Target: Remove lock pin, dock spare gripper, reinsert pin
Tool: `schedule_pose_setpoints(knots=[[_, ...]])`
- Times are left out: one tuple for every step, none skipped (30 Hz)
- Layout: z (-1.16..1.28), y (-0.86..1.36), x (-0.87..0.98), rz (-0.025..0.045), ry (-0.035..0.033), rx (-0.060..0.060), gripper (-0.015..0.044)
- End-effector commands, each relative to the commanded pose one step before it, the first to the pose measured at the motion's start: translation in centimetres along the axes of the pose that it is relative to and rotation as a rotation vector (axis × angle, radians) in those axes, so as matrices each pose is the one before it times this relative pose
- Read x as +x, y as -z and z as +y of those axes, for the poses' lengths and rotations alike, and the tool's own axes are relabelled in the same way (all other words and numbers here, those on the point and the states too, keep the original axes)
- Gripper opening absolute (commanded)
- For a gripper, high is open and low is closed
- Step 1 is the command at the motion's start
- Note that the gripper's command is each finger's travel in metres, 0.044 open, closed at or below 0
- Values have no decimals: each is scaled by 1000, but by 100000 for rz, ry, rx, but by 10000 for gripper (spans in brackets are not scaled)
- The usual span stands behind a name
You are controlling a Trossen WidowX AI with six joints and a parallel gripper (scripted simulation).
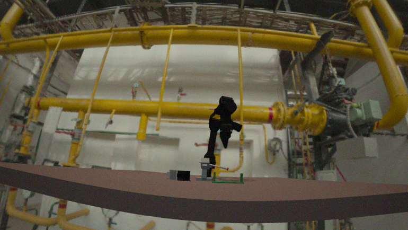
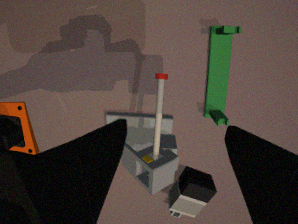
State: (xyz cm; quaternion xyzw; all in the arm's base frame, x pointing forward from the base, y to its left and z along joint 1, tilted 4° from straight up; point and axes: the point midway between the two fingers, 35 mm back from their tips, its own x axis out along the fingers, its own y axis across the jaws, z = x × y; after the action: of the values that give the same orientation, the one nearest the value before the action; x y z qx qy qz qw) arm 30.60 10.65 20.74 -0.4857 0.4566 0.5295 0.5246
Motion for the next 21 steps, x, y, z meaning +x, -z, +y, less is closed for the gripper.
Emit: schedule_pose_setpoints(knots=[[163, 285, -157, 2748, -1821, 2332, 300], [0, 0, 0, 0, 0, 0, 300], [1, -3, 135, 2, -2, -13, 300], [4, -5, 275, 5, -3, -27, 300], [12, -6, 432, 7, -6, -42, 300], [26, -4, 527, 9, -8, -51, 300], [47, 0, 638, 12, -11, -61, 300], [78, 7, 764, 14, -16, -72, 300], [120, 18, 887, 18, -21, -83, 300], [165, 31, 956, 20, -27, -89, 300], [206, 44, 975, 22, -31, -90, 300], [138, 100, 793, 24, -23, -73, 300], [96, 64, 479, 15, -15, -44, 300], [-3, -1, 27, 0, 0, 0, 300], [-7, -1, 54, 0, 0, 0, 300], [-10, -1, 80, -1, 1, 0, 300], [-13, -1, 106, -1, 1, 0, 300], [-15, -1, 131, -1, 1, 0, 300], [-17, 0, 153, -1, 1, 0, 300], [-17, 0, 163, -1, 1, -1, 300], [-17, 0, 164, -1, 1, 0, 300]])
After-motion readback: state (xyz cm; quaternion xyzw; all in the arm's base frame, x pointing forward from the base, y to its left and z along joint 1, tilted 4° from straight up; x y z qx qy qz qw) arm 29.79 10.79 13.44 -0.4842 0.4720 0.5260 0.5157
